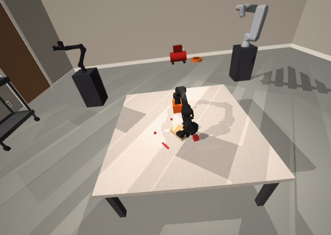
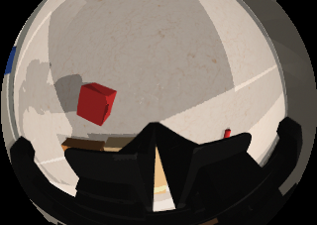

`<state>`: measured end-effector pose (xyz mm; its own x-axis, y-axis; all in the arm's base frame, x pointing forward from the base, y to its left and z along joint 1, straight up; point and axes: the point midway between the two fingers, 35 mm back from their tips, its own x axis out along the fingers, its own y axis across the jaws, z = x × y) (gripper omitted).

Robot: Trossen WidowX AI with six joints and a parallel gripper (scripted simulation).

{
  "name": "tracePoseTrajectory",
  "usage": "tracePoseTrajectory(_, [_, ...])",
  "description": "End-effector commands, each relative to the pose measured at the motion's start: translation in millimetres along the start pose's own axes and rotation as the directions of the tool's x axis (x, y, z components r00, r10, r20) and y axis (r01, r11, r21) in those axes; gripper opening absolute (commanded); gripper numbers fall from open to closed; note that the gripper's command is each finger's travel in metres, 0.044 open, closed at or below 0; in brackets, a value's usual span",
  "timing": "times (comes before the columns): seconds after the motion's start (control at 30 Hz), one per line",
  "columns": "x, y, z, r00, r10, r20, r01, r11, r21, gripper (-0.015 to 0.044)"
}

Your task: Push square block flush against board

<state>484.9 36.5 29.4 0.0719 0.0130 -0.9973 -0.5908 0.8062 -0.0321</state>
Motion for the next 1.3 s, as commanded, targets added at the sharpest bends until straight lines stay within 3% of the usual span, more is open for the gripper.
tracePoseTrajectory(0.0, [5, 20, -15, 1.0, 0.012, -0.021, -0.012, 1.0, 0.018, 0.0])
tracePoseTrajectory(0.17, [8, 28, -22, 1.0, 0.014, -0.024, -0.013, 1.0, 0.026, 0.0])
tracePoseTrajectory(0.33, [59, 28, -23, 1.0, 0.014, -0.024, -0.013, 1.0, 0.026, 0.0])
tracePoseTrajectory(1.27, [59, 28, -44, 1.0, 0.014, -0.026, -0.013, 1.0, 0.026, 0.0])
